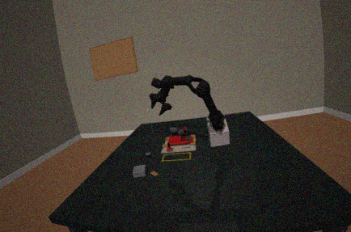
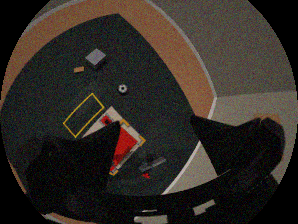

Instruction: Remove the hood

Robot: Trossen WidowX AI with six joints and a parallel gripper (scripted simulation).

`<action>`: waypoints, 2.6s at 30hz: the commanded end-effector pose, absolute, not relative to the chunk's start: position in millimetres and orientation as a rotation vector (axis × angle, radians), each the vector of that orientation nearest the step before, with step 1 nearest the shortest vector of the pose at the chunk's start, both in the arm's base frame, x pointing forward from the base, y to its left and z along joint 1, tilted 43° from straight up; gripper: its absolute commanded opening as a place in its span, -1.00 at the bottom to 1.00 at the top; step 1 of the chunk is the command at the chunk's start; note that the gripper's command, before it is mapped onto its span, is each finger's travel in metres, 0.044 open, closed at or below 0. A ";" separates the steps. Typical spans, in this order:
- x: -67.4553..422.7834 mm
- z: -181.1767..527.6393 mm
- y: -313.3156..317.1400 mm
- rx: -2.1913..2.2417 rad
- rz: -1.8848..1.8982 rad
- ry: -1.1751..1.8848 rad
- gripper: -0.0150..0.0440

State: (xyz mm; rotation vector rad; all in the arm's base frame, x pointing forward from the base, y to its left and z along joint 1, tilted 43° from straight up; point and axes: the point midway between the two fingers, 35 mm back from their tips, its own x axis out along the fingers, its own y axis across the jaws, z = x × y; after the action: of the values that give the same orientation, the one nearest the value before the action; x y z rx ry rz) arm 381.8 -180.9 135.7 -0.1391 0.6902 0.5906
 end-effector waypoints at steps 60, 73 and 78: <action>323.4 -87.5 -86.1 0.699 0.462 1.451 1.00; 323.6 -96.0 -77.6 0.700 0.463 1.450 1.00; 323.6 -99.1 -74.4 0.700 0.464 1.450 1.00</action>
State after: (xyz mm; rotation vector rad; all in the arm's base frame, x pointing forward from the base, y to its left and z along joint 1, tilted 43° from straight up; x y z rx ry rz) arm 325.8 -78.8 -95.9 0.6880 1.4436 0.4624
